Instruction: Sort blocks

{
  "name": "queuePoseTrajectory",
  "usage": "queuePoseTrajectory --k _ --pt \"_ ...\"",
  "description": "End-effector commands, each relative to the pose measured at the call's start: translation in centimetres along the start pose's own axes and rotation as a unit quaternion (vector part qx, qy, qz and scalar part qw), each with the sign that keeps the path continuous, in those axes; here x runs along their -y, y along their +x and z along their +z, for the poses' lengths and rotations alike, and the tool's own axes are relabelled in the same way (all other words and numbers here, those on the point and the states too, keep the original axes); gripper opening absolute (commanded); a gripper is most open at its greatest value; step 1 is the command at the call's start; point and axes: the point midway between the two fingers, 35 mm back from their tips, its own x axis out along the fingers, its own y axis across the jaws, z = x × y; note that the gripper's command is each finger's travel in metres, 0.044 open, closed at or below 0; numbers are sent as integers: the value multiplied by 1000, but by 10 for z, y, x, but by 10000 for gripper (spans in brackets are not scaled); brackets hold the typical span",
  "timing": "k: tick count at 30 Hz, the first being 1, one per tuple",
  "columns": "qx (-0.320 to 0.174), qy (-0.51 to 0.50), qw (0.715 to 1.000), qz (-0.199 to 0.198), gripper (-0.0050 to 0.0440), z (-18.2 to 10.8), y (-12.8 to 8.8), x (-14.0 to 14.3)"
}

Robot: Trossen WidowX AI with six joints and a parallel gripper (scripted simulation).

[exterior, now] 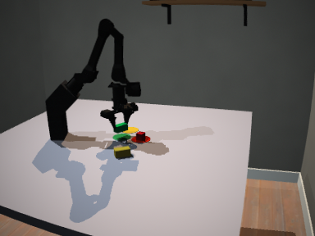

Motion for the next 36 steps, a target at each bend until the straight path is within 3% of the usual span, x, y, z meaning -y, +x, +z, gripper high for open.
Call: queuePoseTrajectory --k 1,21,35,36 --pt "5 -1 1000 2 270 3 4 -3" --pt "5 -1 1000 2 270 5 33 -4" --pt "4 -1 1000 3 270 4 27 -3" --pt "4 -1 1000 3 294 4 27 -3"
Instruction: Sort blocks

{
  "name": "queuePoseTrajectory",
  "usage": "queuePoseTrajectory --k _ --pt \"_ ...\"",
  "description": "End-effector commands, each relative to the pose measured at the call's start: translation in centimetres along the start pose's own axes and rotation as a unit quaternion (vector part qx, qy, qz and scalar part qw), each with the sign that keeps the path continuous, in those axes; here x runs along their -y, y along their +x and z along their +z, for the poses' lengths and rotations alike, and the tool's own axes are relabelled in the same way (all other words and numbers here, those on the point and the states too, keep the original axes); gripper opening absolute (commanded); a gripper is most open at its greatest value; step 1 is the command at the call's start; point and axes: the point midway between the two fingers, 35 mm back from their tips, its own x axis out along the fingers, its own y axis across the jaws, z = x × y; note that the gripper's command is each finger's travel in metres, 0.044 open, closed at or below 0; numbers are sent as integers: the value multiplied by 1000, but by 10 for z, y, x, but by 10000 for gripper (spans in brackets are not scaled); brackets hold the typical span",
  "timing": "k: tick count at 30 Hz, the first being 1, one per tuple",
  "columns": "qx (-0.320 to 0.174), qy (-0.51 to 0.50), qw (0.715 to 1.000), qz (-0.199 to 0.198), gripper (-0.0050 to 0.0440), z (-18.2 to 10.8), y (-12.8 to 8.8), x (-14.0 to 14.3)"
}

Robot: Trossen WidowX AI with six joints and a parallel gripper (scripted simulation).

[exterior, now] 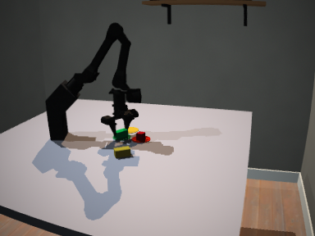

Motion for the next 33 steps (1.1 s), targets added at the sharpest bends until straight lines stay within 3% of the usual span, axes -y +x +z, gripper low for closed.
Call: queuePoseTrajectory --k 1,3,17,24,30,33 --pt "8 -2 1000 7 318 4 -4 -4" --pt "8 -2 1000 7 360 4 -4 -4" --pt "10 -2 1000 9 360 5 -6 -4" --pt "26 -10 999 21 360 22 -51 -14" --pt "16 -6 1000 12 360 17 -68 -10" --pt "26 -11 999 20 360 19 -89 -12"
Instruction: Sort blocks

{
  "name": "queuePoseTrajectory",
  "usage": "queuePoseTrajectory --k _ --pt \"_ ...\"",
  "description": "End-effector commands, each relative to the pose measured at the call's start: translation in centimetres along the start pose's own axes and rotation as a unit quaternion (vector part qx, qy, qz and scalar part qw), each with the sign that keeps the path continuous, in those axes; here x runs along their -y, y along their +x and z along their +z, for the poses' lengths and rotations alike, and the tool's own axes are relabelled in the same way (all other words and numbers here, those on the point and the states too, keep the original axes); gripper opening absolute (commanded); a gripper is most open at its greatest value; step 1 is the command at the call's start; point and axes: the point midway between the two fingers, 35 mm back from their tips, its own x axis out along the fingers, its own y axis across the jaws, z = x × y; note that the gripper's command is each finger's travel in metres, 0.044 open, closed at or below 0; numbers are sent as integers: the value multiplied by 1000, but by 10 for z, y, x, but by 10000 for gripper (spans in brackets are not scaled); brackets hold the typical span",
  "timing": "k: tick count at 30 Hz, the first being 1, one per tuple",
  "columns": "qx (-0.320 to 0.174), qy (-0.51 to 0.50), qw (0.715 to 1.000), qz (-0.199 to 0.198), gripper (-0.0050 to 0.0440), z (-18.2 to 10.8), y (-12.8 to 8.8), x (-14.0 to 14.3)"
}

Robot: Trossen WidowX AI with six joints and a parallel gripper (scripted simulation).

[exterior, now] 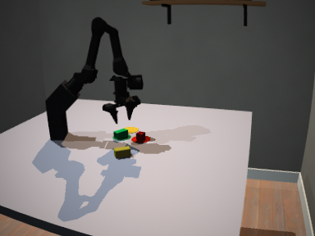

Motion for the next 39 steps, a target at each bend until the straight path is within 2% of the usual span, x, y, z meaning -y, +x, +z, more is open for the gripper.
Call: queuePoseTrajectory --k 1,7,39 --pt "12 -6 1000 12 360 5 -31 -7" --pt "4 -3 1000 5 360 -4 -51 -2" --pt "-2 1 1000 0 360 -7 -48 1"
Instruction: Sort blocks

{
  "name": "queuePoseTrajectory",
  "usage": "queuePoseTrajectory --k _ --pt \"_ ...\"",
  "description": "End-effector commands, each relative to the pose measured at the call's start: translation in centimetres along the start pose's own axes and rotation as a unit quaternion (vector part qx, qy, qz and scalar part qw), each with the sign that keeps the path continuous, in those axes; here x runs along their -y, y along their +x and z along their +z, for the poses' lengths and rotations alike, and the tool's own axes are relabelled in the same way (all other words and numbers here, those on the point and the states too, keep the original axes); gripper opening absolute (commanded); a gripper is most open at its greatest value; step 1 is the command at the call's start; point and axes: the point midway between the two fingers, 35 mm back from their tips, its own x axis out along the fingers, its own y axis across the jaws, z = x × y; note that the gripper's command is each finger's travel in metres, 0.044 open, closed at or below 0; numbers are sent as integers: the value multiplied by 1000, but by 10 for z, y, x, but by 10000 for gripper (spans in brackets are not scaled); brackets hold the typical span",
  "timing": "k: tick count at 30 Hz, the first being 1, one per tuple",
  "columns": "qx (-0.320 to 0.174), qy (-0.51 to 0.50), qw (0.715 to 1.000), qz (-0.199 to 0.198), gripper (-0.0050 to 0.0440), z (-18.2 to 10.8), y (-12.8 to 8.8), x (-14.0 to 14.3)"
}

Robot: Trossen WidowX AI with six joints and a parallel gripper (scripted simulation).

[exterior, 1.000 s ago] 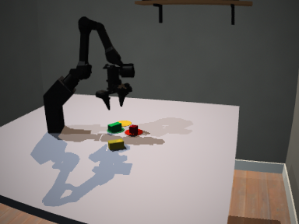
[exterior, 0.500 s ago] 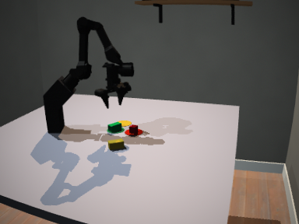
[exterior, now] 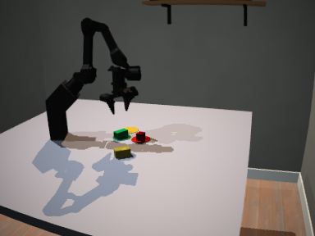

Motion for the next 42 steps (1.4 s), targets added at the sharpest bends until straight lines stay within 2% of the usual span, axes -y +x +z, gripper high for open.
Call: queuePoseTrajectory --k 1,5,6,8,9,12,15,23,25,26,40,42 --pt "8 -3 1000 7 360 3 -4 -4" --pt "8 -3 1000 7 360 3 -4 -4" --pt "8 -3 1000 7 384 3 -4 -4" --pt "8 -3 1000 7 384 3 -4 -4" --pt "8 -3 1000 7 400 3 -4 -4" --pt "4 -29 1000 3 328 11 -4 -4" --pt "-2 -104 995 -5 265 32 -2 1" --pt "-13 -217 976 -11 265 73 0 17" --pt "-13 -217 976 -11 265 73 0 17" --pt "-14 -256 967 -11 265 78 1 19" --pt "-8 -443 896 -3 265 148 1 78" --pt "-8 -443 896 -3 265 148 1 78"
